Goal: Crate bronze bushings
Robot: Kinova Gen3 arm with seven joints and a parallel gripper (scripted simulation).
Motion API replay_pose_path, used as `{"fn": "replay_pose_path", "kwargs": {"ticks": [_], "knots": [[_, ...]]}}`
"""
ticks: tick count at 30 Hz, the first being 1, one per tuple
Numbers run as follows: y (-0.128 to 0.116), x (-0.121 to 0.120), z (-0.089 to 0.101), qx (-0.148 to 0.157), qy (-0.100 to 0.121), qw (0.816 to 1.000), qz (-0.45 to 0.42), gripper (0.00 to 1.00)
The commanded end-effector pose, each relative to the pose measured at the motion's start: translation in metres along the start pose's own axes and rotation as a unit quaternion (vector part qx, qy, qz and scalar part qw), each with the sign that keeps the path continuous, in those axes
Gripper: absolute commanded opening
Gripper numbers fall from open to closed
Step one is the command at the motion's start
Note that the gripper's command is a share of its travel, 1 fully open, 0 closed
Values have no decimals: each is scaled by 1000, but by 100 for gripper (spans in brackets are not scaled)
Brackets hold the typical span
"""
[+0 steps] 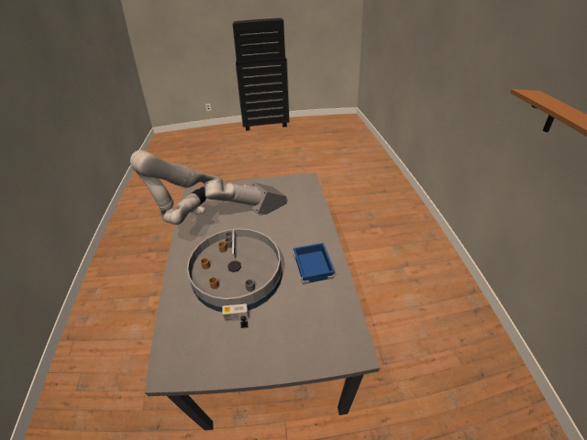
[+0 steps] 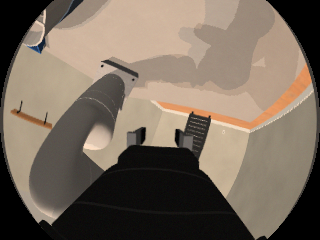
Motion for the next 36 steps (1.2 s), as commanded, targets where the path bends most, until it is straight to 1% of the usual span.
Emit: {"fn": "replay_pose_path", "kwargs": {"ticks": [1,8,9,13,25,26,30,36], "knots": [[-12,-49,31,70,-11,998,-2,100],[-12,-49,31,70,-11,998,-2,100],[-2,-10,6,14,-2,1000,0,100],[-7,-48,32,70,-11,998,-2,100],[-7,-48,32,70,-11,998,-2,100],[-1,-10,7,14,-2,1000,0,100],[-3,-48,33,70,-11,998,-2,100],[-3,-48,33,70,-11,998,-2,100]]}}
Point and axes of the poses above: the point where the finger pads meet when closed, its own z axis back along the fingers, its own x axis across the jaws, y = z × x, the point moved 4 cm from there along z, back along the fingers, and after that the axes turned 6 degrees about -z, right-handed, at the moved point
